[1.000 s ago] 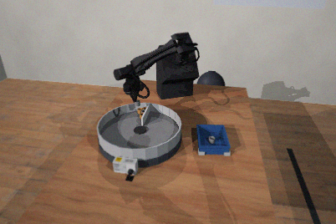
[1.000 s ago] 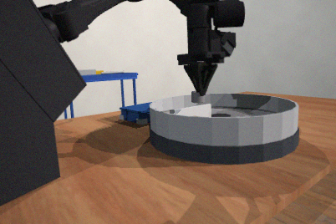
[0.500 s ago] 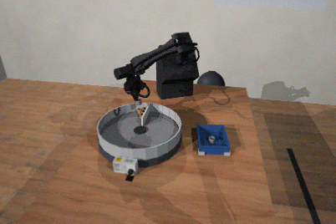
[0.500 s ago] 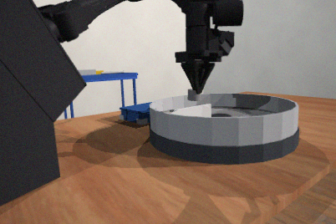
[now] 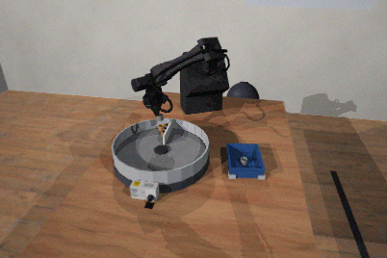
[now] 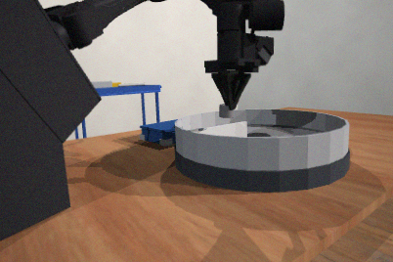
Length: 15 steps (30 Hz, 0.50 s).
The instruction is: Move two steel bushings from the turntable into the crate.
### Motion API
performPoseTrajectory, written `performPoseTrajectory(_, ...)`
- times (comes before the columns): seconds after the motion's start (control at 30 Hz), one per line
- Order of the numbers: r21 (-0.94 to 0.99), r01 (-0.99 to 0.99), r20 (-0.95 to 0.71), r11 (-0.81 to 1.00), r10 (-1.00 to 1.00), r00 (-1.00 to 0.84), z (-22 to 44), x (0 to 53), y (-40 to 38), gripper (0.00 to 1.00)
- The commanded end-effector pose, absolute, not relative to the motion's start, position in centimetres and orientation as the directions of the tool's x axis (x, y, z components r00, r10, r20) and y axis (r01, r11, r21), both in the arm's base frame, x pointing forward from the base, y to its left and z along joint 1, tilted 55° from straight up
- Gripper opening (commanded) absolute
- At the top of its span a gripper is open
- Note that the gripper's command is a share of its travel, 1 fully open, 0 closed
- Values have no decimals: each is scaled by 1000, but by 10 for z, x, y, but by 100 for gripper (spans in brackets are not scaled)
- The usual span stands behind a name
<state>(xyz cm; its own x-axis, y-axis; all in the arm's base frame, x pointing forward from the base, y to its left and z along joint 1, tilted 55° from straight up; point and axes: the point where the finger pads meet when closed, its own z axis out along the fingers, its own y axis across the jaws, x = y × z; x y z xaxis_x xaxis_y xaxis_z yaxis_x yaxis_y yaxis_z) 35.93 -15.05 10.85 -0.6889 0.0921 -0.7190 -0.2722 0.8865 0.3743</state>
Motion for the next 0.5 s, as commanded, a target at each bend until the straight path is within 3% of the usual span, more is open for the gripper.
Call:
performPoseTrajectory(0.0,336,-266,-755,903,90,-650,130,359,-166,0)
performPoseTrajectory(0.47,339,-264,-754,903,92,-651,131,359,-166,0)
